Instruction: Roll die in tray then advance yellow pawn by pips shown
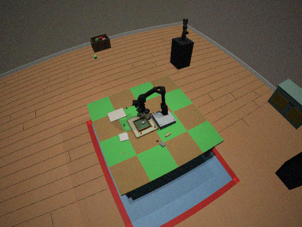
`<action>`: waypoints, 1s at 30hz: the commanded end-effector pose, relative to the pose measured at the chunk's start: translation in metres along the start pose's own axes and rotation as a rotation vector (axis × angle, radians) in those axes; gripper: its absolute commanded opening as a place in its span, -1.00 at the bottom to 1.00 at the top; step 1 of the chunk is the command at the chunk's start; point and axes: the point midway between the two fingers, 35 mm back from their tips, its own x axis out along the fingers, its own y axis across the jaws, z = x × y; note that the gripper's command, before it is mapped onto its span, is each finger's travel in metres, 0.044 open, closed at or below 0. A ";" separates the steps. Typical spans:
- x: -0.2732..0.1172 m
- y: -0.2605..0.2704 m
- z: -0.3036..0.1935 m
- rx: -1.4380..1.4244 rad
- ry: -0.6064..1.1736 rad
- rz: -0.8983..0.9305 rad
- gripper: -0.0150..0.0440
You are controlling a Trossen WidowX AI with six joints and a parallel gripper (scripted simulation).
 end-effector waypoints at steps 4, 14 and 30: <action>-0.048 -0.003 0.001 0.002 -0.009 -0.017 -0.49; -0.089 0.003 -0.004 0.002 -0.009 -0.016 -0.49; -0.077 -0.015 0.056 -0.054 -0.038 -0.016 -0.49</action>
